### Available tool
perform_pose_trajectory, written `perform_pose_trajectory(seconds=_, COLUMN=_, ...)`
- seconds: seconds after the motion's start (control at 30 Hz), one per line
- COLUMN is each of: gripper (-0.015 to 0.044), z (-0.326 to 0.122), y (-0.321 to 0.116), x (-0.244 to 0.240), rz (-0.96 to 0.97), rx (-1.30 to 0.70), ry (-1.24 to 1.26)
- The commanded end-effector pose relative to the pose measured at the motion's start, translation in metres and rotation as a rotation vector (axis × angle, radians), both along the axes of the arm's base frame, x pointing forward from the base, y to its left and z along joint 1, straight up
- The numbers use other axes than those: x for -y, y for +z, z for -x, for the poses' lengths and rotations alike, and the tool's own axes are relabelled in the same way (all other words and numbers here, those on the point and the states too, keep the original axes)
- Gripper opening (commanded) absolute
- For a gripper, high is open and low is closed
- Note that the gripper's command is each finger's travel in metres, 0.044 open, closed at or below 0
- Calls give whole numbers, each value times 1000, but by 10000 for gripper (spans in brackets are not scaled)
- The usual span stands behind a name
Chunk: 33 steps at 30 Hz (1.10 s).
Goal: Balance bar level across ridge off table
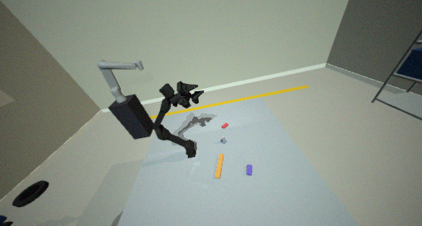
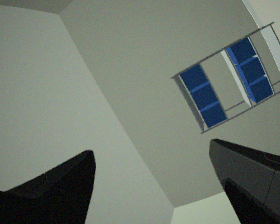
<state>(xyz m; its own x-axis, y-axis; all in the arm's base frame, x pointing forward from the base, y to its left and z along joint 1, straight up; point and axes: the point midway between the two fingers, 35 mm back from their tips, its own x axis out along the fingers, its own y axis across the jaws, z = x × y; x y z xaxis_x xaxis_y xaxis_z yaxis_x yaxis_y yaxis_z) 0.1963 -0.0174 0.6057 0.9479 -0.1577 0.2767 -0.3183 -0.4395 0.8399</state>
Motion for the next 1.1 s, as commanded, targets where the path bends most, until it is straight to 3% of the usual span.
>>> perform_pose_trajectory(seconds=0.0, gripper=315, z=-17, y=-16, x=0, rz=116, rx=-79, ry=-35)
perform_pose_trajectory(seconds=1.07, gripper=315, z=-107, y=-144, x=26, rz=1086, rx=-684, ry=-99)
